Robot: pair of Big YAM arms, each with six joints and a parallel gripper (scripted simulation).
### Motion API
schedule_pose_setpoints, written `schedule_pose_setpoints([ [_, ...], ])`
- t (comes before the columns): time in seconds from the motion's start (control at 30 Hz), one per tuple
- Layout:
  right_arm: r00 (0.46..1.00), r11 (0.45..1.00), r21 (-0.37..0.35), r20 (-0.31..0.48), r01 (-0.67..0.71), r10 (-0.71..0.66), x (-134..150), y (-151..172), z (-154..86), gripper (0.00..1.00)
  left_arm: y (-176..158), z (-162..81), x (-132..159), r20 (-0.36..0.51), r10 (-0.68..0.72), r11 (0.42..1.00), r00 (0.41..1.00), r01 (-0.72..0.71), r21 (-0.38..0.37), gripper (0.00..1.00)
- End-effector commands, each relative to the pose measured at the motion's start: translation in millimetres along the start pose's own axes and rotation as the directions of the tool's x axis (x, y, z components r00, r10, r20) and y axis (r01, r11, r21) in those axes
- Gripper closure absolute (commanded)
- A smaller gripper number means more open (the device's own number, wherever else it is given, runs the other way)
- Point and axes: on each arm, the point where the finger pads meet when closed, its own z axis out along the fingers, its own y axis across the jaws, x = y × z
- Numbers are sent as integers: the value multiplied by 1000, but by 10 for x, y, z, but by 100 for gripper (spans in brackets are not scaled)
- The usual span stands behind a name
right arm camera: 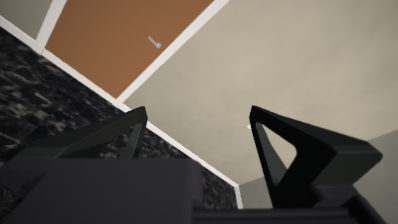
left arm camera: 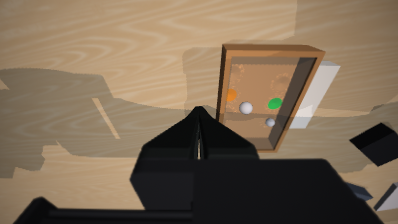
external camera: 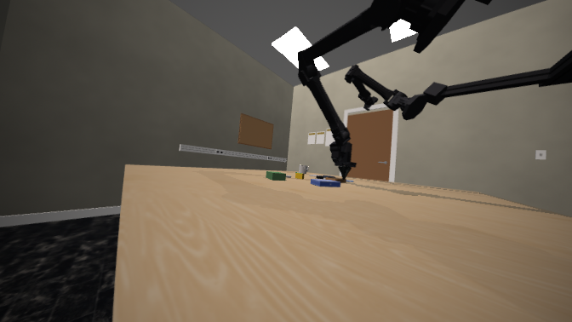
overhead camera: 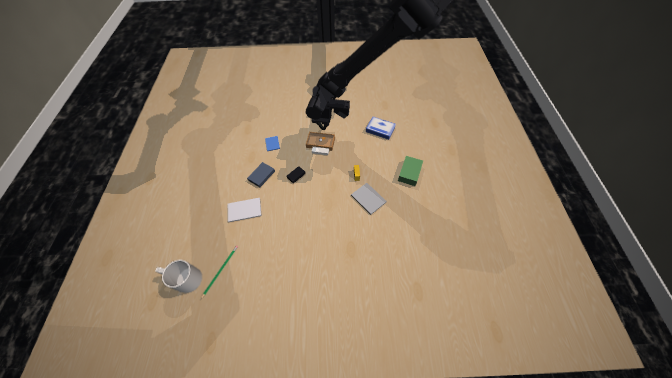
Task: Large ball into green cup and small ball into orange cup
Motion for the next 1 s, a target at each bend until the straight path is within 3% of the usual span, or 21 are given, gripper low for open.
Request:
schedule_pose_setpoints([
  [0.0, 999, 1000, 20, 45, 14, -15, -306, -80, -30, 0, 210, 8, 97, -5, 27, 1000, 1000, -27, -10, 100],
  [0.87, 999, 1000, 20, 45, 14, -15, -306, -80, -30, 0, 324, -50, 143, -11, 27, 1000, 1000, -27, -12, 100],
  [0.97, 999, 1000, 20, 45, 14, -15, -306, -80, -30, 0, 131, -168, 88, -11, 7, 1000, 1000, -7, 6, 100],
])
